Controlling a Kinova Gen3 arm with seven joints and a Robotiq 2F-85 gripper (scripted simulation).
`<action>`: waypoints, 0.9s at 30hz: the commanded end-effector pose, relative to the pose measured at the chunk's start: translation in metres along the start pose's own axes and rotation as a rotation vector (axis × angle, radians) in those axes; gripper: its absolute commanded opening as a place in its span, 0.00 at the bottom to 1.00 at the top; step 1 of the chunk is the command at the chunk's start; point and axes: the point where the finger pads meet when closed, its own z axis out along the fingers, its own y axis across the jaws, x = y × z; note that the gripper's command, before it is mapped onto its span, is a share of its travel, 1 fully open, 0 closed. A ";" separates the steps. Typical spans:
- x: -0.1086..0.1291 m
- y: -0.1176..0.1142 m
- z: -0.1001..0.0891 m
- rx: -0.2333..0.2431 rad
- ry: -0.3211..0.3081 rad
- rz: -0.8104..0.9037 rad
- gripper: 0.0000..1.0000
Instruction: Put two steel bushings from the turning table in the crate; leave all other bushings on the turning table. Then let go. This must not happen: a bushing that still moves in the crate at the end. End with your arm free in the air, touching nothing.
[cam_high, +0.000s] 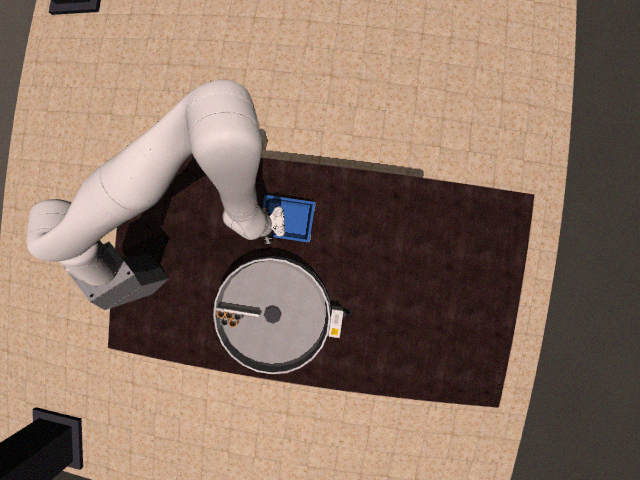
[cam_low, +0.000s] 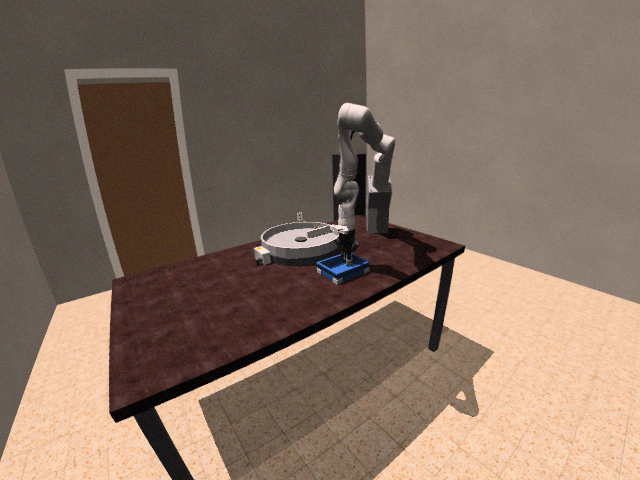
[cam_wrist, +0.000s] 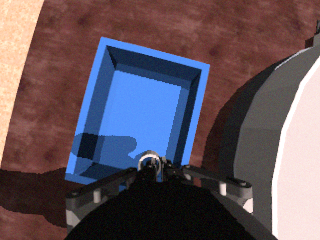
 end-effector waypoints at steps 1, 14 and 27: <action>0.003 -0.001 0.001 0.003 0.006 -0.003 0.00; 0.006 -0.003 0.003 0.008 0.013 -0.007 0.00; 0.007 -0.003 0.004 0.010 0.016 -0.008 0.00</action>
